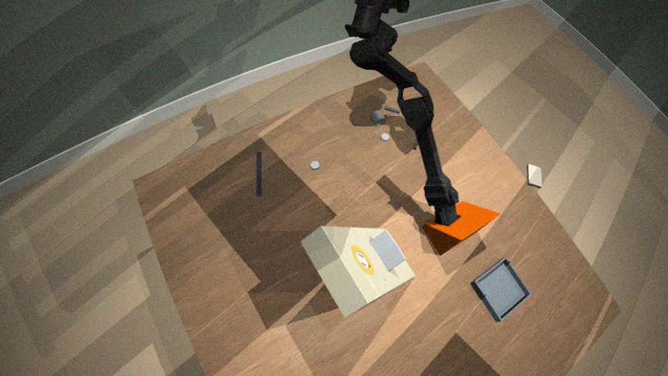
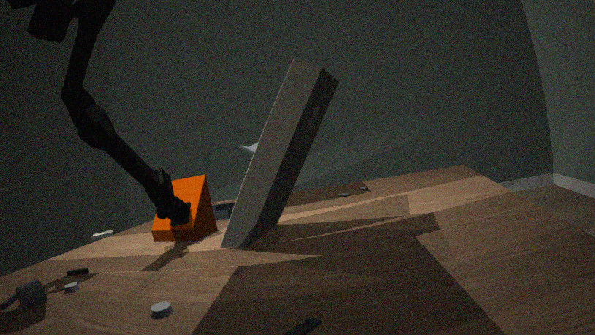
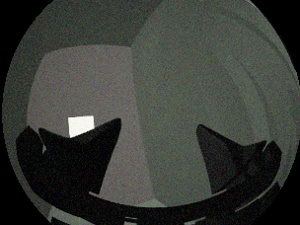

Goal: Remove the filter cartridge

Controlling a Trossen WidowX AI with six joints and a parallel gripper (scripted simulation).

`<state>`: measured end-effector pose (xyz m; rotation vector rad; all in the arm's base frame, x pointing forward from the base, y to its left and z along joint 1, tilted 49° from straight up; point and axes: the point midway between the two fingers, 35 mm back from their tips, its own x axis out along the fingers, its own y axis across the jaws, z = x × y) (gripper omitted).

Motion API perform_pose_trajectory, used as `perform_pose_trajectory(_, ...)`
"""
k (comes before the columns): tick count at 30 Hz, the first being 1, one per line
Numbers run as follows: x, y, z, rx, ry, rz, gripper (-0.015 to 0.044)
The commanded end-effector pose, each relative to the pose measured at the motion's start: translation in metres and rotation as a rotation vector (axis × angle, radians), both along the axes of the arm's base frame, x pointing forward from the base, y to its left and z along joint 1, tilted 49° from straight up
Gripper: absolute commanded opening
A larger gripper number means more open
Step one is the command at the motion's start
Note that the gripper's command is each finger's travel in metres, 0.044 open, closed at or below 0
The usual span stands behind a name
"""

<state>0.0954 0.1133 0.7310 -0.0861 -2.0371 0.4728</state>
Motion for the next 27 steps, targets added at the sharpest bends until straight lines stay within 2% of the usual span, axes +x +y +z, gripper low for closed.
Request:
perform_pose_trajectory(1, 0.002, 0.000, 0.000, -0.001, 0.011, 0.006, 0.0374)
perform_pose_trajectory(7, 0.076, 0.019, 0.005, -0.032, 0.374, 0.175, 0.0216)
perform_pose_trajectory(12, 0.148, 0.044, -0.013, -0.038, 0.716, 0.303, 0.0100)
perform_pose_trajectory(19, 0.238, 0.087, -0.075, -0.015, 1.196, 0.418, 0.0100)
perform_pose_trajectory(27, 0.307, 0.127, -0.186, 0.076, 1.702, 0.414, 0.0100)
